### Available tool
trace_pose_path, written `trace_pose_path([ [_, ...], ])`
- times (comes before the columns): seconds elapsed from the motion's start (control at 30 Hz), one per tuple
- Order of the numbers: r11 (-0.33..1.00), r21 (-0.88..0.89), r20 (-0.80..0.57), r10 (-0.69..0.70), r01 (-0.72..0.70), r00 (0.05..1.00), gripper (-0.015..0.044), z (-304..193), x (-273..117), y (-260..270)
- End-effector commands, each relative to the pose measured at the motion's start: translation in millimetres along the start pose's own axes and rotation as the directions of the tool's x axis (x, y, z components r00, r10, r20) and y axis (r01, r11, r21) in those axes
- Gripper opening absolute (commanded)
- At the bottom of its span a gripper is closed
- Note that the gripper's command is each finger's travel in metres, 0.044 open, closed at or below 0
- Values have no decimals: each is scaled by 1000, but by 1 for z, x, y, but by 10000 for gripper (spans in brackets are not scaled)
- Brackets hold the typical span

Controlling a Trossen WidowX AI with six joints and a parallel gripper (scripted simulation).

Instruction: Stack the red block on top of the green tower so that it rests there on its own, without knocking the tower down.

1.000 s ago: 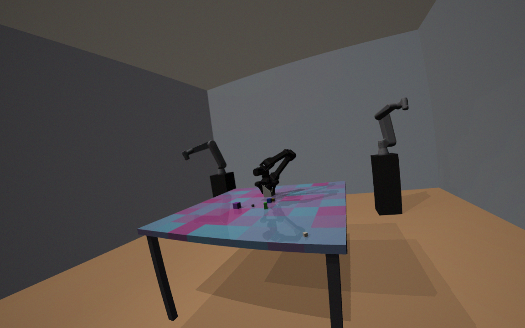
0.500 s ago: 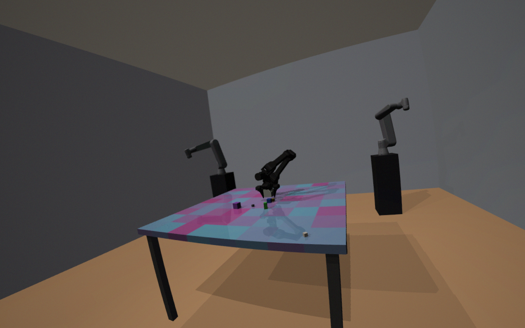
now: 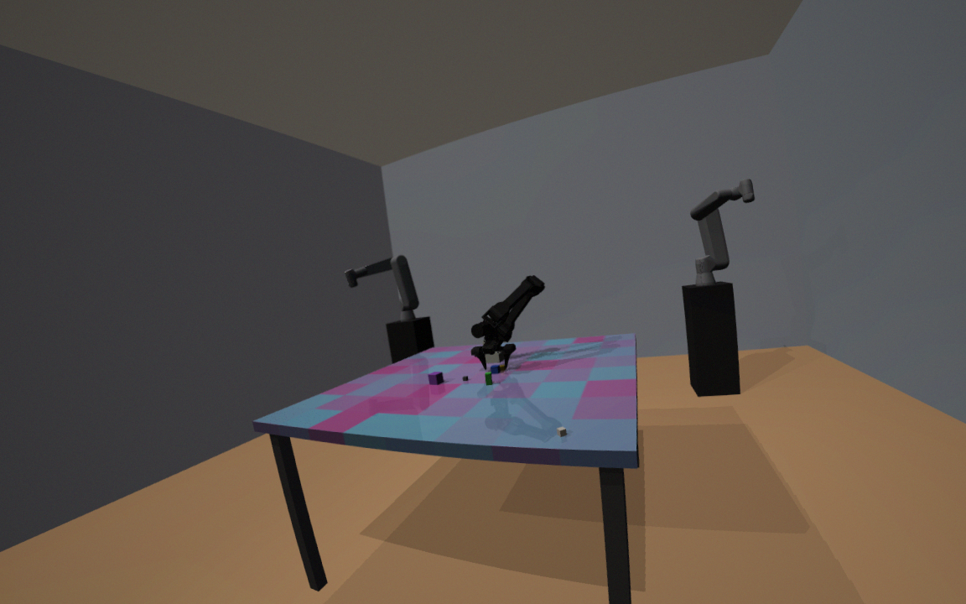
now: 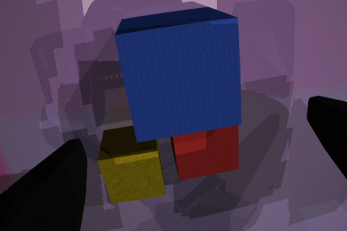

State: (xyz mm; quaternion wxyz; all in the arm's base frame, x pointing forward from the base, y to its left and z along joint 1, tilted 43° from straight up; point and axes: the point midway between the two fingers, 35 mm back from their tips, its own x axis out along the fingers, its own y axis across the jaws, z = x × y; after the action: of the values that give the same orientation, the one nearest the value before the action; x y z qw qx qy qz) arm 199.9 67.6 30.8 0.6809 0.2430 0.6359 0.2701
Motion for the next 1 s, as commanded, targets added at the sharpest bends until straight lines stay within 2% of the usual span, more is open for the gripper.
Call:
trace_pose_path([
  [0.0, 1000, 9, -3, 4, -4, 1000, 440, -2, 2, 0],
  [0.33, 1000, 9, -3, 4, -4, 1000, 440, -2, 2, 0],
  [0.67, 1000, 9, -3, 4, -4, 1000, 177, -2, 2, 0],
  [0.97, 1000, 9, -3, 4, -4, 1000, 118, -2, 2, 0],
])
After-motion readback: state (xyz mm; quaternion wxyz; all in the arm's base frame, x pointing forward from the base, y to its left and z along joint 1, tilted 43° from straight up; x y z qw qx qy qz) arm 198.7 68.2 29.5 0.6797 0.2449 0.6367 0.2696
